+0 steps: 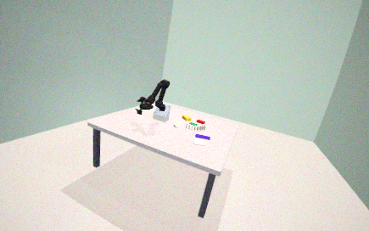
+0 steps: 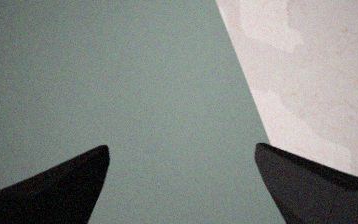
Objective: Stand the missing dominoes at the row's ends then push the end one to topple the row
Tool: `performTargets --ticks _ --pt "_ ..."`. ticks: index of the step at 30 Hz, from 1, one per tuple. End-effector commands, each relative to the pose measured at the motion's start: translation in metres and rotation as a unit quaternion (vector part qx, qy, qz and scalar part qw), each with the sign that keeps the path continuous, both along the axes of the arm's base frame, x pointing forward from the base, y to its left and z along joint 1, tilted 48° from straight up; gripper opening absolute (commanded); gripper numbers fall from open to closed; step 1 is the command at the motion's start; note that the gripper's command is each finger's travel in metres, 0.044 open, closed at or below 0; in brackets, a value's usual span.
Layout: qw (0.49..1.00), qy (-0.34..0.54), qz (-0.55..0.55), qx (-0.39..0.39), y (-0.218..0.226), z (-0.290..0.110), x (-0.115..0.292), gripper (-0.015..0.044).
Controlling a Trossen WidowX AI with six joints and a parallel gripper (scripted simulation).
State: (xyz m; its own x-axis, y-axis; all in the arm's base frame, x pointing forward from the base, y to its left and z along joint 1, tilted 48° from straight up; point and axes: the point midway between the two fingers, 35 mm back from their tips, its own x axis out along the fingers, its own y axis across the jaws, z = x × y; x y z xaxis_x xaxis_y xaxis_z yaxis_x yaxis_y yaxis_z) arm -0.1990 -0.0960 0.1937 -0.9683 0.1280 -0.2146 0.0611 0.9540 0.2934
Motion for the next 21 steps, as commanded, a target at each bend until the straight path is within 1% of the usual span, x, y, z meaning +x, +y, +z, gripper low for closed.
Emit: performTargets --ticks 1,3,7,10,15,21 --pt "1.0 -0.001 0.004 -0.003 -0.002 0.0 0.001 0.0374" --pt "0.999 -0.008 0.034 -0.027 -0.019 -0.003 0.007 0.0321" --pt "0.988 -0.039 0.12 -0.095 -0.066 -0.013 0.034 0.0216" --pt "0.972 -0.072 0.177 -0.14 -0.097 -0.022 0.063 0.0138" --pt "0.94 -0.133 0.257 -0.181 -0.133 -0.039 0.118 0.0006" --pt "0.896 -0.21 0.329 -0.212 -0.151 -0.06 0.191 0.0"
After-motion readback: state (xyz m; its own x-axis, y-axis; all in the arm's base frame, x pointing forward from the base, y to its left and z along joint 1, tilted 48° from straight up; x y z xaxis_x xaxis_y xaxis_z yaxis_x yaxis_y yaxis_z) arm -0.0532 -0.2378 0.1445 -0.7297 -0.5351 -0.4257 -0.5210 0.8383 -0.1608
